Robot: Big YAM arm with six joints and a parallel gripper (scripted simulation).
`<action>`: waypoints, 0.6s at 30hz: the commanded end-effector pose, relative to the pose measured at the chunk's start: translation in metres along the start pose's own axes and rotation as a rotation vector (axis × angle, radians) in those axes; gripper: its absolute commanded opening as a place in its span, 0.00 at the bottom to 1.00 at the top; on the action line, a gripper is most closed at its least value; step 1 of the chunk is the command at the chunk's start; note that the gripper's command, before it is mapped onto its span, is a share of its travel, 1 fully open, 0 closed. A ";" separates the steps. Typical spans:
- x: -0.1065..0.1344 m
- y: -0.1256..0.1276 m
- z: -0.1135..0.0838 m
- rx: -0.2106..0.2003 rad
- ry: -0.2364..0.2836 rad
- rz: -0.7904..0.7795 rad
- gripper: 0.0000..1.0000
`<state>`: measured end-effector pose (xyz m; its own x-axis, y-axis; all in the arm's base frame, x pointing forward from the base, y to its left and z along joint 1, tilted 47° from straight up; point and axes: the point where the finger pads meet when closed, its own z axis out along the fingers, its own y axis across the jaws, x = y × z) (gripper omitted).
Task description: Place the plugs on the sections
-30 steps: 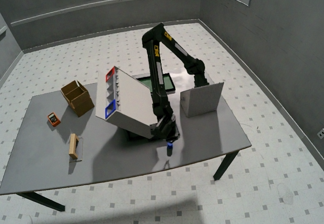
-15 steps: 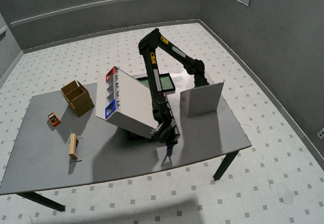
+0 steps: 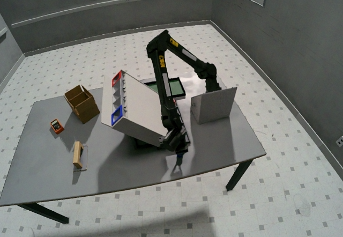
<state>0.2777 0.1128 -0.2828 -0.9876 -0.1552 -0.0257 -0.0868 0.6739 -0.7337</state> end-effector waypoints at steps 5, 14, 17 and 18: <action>-0.014 0.007 -0.013 -0.025 -0.036 0.008 0.63; -0.012 0.006 -0.006 -0.020 -0.026 0.007 0.63; -0.010 0.005 -0.002 -0.016 -0.018 0.010 0.63; -0.008 0.003 0.003 -0.011 -0.008 0.008 0.63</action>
<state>0.2783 0.1133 -0.2832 -0.9871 -0.1577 -0.0267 -0.0881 0.6751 -0.7325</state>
